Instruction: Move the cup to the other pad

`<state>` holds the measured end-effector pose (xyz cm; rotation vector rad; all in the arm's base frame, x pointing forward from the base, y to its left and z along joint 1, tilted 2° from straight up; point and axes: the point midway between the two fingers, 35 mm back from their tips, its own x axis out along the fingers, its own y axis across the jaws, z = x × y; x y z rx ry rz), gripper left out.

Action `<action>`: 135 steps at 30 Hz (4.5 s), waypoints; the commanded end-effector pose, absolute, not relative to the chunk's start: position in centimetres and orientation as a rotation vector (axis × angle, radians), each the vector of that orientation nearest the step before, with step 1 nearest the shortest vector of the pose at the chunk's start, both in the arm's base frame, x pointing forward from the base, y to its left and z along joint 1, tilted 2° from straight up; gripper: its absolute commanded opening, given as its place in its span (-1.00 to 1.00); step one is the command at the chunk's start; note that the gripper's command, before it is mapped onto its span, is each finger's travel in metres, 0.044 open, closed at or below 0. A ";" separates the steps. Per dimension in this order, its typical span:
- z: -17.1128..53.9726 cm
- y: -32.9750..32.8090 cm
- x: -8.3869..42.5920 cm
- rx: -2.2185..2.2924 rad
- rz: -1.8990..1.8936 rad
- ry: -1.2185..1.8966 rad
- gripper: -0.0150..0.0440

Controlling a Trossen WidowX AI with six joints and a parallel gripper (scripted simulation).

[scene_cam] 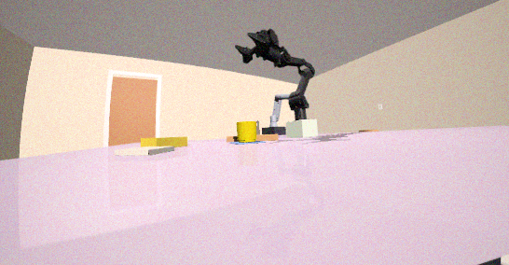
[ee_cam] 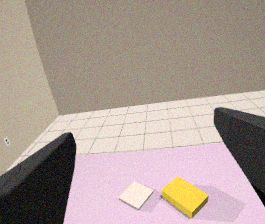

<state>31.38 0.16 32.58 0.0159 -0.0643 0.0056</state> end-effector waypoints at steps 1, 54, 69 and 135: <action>32.3 0.2 31.6 0.032 0.006 -0.050 0.78; 5.4 0.1 32.5 1.360 -1.293 1.061 0.07; 2.9 0.0 32.7 1.360 -1.293 1.061 0.07; 5.4 0.3 31.9 1.360 -1.294 1.062 -0.49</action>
